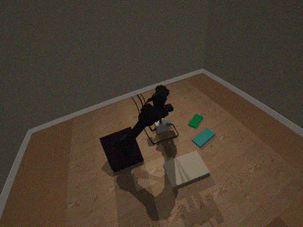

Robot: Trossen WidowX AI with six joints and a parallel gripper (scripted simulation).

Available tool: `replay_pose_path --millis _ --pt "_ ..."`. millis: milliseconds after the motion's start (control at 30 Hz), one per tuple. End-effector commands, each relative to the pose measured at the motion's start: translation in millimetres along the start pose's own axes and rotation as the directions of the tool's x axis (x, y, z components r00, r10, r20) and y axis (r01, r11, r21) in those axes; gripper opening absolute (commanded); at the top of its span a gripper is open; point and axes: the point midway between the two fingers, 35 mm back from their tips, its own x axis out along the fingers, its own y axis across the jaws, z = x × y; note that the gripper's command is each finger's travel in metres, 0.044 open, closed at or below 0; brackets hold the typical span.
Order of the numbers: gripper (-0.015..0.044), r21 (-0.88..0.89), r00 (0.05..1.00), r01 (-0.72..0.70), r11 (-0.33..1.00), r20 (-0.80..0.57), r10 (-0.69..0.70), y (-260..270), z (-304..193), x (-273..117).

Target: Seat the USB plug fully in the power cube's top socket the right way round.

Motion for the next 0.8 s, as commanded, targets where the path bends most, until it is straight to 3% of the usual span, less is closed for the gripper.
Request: replay_pose_path --millis 0,767 --pt "0.0 -0.006 1.0 0.0 1.0 0.006 0.0 -1.3 0.7 2.2" --pt "0.0 -0.006 1.0 0.0 1.0 0.006 0.0 -1.3 0.6 5.0"
